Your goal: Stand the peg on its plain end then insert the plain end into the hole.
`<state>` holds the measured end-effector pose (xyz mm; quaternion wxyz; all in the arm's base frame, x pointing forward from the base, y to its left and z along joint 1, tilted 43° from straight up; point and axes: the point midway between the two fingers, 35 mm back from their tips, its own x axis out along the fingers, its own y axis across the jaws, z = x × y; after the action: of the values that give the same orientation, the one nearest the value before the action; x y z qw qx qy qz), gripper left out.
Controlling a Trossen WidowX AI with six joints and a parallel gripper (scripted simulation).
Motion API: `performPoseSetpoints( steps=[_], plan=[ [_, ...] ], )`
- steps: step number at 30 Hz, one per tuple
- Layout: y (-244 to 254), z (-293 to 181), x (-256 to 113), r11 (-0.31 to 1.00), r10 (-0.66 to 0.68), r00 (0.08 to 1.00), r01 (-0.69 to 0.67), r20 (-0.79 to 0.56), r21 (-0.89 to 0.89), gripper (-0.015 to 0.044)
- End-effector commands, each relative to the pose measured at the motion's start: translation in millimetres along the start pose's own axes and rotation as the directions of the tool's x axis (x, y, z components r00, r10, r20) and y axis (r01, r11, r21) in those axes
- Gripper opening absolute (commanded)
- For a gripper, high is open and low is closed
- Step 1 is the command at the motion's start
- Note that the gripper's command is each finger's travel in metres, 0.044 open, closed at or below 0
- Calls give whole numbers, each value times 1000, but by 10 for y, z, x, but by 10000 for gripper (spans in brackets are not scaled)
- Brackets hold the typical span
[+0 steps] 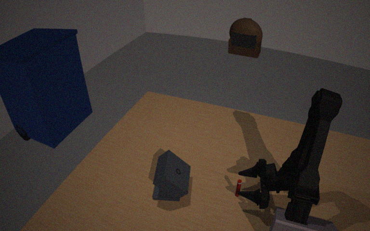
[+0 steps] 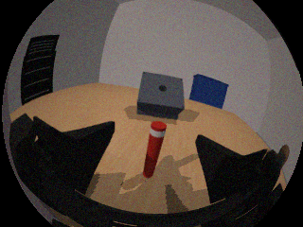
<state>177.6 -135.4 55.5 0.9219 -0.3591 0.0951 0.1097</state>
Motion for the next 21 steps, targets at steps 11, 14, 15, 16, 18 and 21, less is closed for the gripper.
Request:
performPoseSetpoints(
  steps=[11,14,15,16,18,21],
  plan=[
    [-162,528,69,998,64,997,-64,-39,1,440],
    [-181,722,71,998,66,997,-66,-44,-4,440],
    [-182,788,69,998,65,997,-66,-45,-6,440],
    [-182,854,65,998,64,997,-64,-45,-7,440],
    [-174,985,53,998,59,997,-59,-44,-10,440],
    [-147,1178,25,999,46,998,-47,-38,-11,440]
  ],
)
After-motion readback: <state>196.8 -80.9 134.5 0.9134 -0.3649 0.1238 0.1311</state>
